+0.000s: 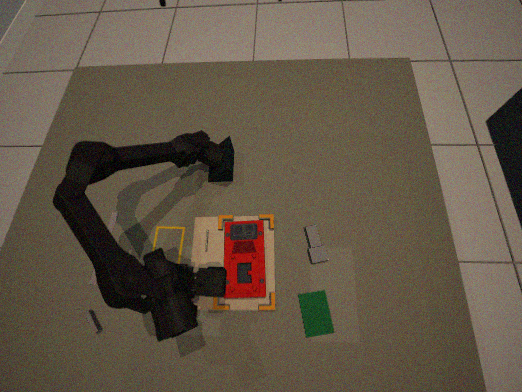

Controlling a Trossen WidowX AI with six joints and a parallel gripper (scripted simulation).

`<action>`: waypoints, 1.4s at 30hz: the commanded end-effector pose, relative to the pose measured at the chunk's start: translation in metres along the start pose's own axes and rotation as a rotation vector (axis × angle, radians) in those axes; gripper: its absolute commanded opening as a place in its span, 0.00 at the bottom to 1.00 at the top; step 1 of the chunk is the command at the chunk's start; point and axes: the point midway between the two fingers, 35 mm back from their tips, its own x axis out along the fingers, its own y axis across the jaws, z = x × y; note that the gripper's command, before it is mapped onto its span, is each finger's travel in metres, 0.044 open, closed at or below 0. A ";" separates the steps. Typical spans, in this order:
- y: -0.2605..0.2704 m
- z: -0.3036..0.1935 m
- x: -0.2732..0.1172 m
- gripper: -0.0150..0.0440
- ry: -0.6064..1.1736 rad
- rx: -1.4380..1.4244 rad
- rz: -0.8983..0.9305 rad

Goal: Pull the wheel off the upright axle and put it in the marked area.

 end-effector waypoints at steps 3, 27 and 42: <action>0.001 0.001 -0.009 0.25 -0.014 0.005 0.008; 0.001 0.001 -0.016 0.25 -0.016 0.003 0.007; 0.000 0.000 -0.044 0.25 -0.016 0.002 0.008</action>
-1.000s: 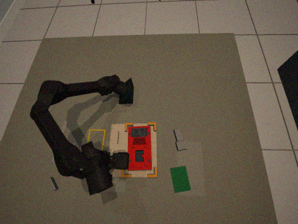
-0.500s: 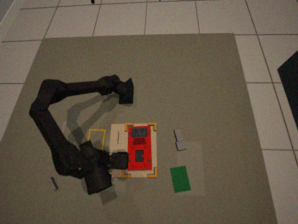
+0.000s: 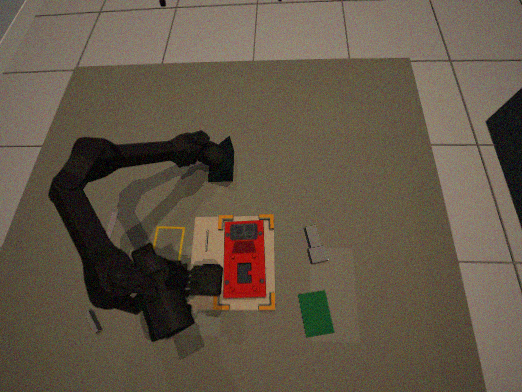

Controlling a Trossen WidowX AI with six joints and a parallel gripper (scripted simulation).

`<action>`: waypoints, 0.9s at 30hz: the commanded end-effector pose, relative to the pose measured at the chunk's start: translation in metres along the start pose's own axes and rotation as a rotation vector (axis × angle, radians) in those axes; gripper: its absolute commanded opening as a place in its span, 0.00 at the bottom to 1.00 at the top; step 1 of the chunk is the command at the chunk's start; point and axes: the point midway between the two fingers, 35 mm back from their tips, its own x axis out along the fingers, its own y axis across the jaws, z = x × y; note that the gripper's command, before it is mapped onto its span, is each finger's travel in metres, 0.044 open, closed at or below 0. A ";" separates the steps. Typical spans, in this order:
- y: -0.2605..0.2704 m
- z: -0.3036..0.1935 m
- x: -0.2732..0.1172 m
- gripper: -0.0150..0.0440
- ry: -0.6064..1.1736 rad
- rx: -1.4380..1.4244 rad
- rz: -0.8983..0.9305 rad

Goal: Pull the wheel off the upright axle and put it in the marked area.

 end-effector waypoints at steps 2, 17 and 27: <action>0.000 0.000 -0.017 0.25 -0.007 0.007 0.007; -0.042 -0.020 -0.015 0.25 -0.004 0.001 0.003; -0.073 -0.039 -0.017 0.25 -0.004 0.002 0.004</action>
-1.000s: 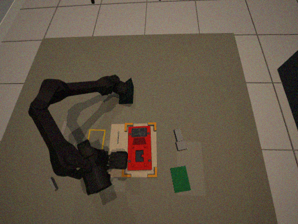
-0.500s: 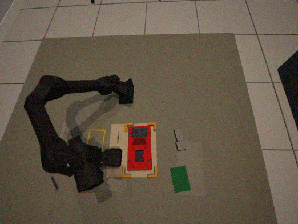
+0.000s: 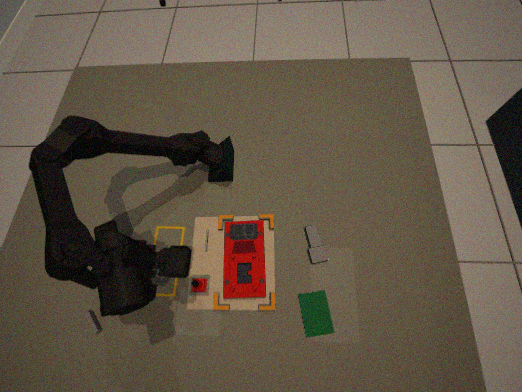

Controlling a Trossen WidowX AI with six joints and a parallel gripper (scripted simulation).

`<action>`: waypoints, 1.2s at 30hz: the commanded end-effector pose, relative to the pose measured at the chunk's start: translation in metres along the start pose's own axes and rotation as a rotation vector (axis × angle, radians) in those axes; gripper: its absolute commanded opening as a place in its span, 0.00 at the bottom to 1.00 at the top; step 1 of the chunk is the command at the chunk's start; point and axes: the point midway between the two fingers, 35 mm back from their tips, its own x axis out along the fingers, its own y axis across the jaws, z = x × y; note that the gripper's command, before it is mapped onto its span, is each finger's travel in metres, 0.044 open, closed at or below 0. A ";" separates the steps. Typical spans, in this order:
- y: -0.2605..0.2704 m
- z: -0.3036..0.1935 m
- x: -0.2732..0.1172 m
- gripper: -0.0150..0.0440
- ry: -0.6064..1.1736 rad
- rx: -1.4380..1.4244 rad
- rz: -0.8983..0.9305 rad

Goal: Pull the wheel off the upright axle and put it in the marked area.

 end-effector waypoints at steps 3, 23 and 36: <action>-0.017 -0.012 -0.001 0.25 0.000 -0.009 -0.006; -0.040 -0.030 0.017 0.25 0.000 -0.007 -0.007; -0.040 -0.027 0.072 0.25 -0.002 -0.007 -0.004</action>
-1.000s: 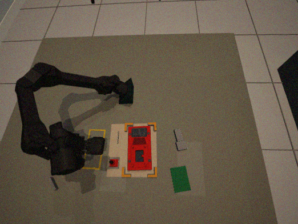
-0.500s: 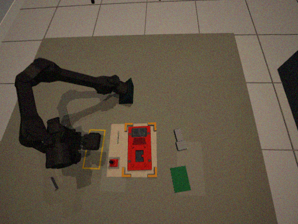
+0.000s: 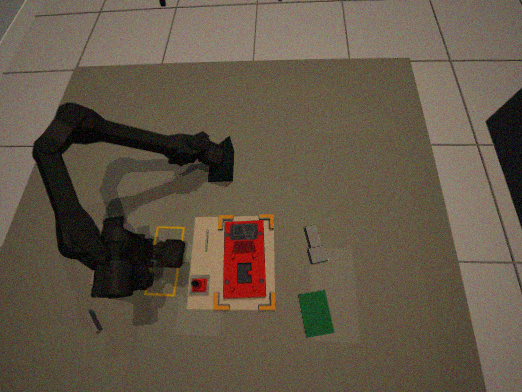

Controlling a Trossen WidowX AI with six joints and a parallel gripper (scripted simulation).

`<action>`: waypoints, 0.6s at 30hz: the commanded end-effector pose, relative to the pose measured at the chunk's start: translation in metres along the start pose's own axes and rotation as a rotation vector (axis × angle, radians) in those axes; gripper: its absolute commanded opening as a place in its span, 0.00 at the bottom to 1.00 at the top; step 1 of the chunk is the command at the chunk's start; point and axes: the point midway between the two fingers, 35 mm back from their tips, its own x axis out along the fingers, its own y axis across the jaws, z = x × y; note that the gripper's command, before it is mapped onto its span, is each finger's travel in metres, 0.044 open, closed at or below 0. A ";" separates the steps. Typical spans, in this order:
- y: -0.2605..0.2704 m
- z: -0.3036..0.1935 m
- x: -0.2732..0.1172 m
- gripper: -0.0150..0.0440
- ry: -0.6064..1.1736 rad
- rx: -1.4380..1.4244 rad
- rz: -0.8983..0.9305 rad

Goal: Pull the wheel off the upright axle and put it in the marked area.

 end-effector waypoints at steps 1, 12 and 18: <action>-0.001 -0.001 0.016 0.25 0.000 -0.008 -0.007; -0.003 -0.004 0.039 0.39 0.005 0.000 -0.007; -0.003 -0.004 0.039 0.65 0.005 0.000 -0.007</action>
